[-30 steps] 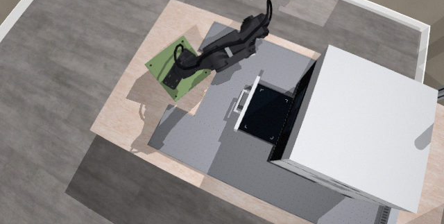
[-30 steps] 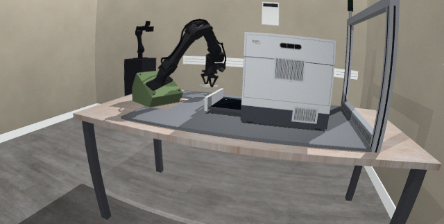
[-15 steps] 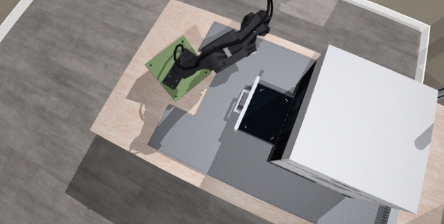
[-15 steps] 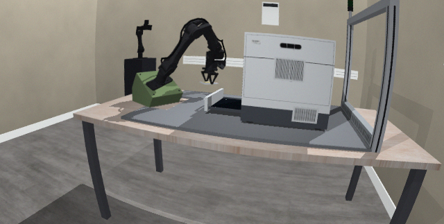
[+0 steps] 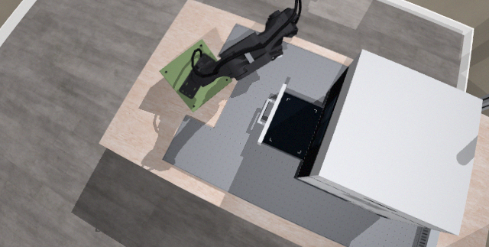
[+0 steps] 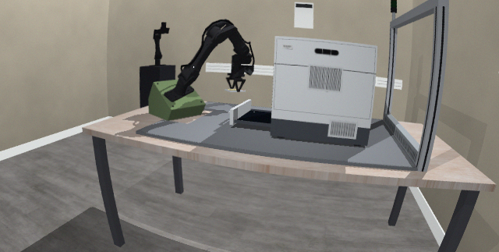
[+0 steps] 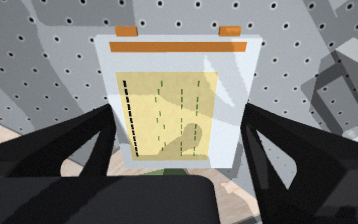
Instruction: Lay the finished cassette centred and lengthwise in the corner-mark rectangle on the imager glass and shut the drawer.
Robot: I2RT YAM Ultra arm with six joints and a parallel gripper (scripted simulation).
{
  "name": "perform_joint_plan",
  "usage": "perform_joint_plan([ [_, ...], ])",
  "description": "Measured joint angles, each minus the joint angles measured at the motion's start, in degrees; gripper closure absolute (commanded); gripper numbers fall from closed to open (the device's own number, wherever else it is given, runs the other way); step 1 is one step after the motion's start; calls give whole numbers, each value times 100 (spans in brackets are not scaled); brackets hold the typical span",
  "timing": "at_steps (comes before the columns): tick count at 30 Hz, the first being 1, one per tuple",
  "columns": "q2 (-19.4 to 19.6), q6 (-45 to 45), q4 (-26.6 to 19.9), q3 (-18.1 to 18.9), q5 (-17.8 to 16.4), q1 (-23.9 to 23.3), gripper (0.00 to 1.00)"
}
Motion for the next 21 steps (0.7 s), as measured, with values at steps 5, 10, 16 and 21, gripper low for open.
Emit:
perform_joint_plan([
  [5, 0, 15, -48, 2, 0, 0, 100],
  [10, 0, 15, -48, 2, 0, 0, 100],
  [16, 0, 15, -48, 2, 0, 0, 100],
  [21, 0, 15, -48, 2, 0, 0, 100],
])
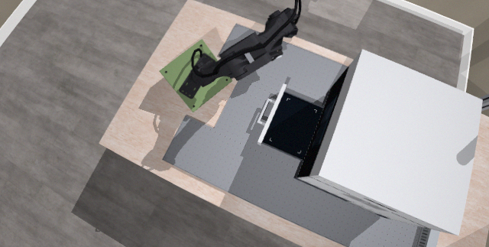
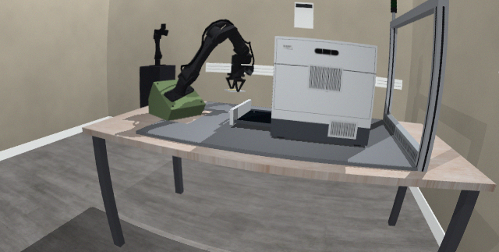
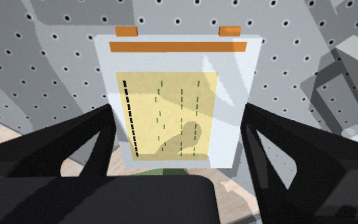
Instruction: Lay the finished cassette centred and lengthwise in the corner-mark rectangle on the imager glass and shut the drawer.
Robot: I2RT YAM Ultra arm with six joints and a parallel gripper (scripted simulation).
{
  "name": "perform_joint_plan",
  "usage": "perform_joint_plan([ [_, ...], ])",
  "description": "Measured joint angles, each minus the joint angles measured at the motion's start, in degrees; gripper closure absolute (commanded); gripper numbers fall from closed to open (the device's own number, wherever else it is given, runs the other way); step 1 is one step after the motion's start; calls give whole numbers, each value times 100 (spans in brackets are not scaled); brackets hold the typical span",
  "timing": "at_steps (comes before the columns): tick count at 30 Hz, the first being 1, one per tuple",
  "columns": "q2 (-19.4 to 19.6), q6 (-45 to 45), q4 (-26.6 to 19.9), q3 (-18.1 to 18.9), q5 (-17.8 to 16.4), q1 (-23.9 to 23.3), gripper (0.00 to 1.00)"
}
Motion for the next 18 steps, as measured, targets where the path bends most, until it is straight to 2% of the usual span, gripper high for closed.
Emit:
perform_joint_plan([
  [18, -4, -35, 0, -2, 0, -4, 100],
])
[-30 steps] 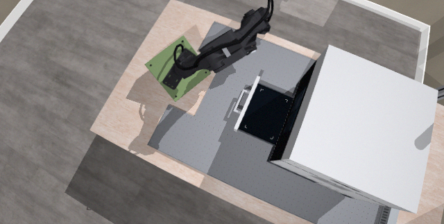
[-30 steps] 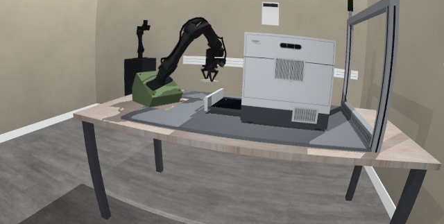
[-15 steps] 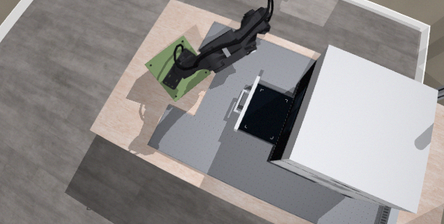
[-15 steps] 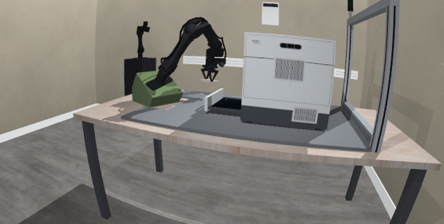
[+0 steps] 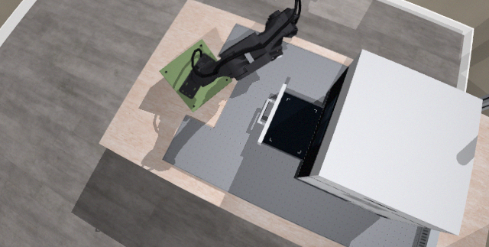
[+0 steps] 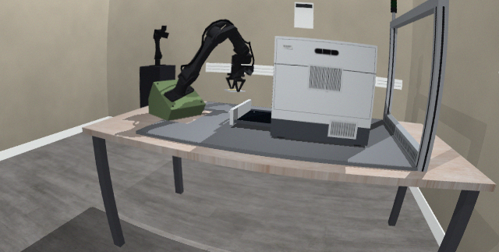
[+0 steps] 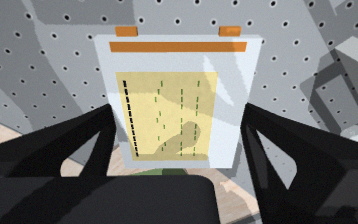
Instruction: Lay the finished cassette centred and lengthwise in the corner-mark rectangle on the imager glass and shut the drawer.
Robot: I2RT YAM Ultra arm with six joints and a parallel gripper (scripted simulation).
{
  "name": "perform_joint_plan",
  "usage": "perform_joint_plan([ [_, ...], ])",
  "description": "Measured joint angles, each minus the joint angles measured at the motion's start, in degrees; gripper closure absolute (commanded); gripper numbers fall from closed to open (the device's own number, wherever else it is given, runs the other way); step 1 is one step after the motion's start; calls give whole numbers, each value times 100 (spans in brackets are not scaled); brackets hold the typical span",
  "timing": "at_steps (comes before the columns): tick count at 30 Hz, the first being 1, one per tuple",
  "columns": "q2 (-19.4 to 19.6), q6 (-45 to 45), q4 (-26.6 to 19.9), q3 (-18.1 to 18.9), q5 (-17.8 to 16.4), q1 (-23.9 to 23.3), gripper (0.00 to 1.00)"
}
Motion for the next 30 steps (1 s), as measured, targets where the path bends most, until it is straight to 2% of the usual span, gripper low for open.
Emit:
perform_joint_plan([
  [5, -273, -651, 28, -199, 4, -240, 100],
  [14, -925, -2452, 46, -533, 15, -752, 100],
  [26, -1805, -5396, 66, -909, 11, -1668, 100],
  [30, -2065, -6074, 87, -981, -28, -1969, 100],
])
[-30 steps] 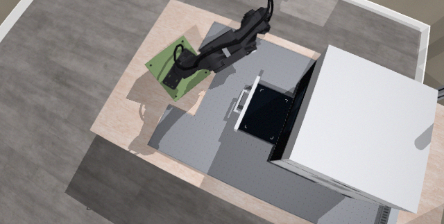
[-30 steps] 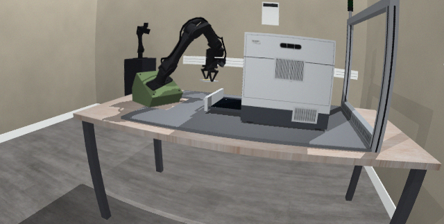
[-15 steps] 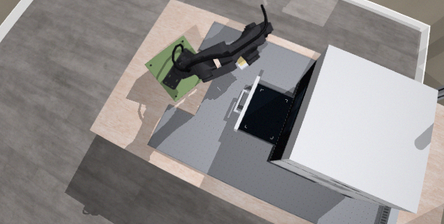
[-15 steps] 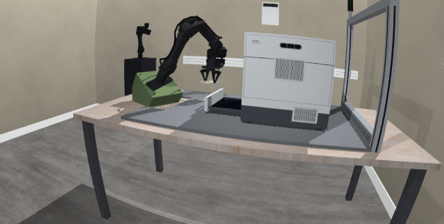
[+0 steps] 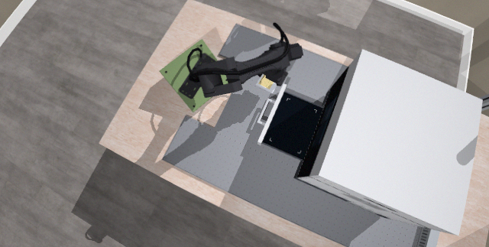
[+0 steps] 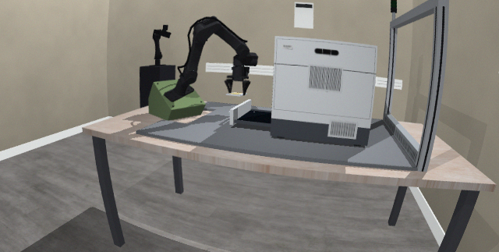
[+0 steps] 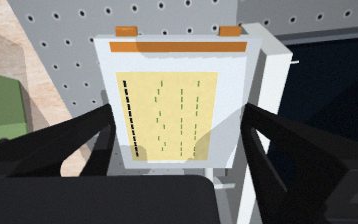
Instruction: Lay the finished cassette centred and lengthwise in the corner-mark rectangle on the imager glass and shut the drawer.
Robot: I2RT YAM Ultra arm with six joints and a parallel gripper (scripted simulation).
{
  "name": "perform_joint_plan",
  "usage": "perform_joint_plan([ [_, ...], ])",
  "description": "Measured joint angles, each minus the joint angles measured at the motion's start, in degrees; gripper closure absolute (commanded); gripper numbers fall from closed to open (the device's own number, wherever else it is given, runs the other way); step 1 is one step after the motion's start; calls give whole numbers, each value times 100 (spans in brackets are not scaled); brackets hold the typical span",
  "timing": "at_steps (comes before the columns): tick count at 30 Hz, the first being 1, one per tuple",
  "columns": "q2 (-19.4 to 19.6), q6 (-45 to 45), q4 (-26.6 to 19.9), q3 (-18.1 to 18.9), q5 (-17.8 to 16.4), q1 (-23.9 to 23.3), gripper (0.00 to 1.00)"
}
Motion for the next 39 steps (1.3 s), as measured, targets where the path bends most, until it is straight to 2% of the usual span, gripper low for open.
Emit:
perform_joint_plan([
  [14, -772, -1808, 96, -63, -382, -1443, 100],
  [19, -874, -2286, 107, -63, -544, -1801, 100],
  [29, -1025, -3383, 129, 256, -940, -2981, 100],
  [32, -1023, -3585, 133, 306, -1023, -3119, 100],
  [39, -1023, -3773, 133, 308, -1163, -3101, 100],
])
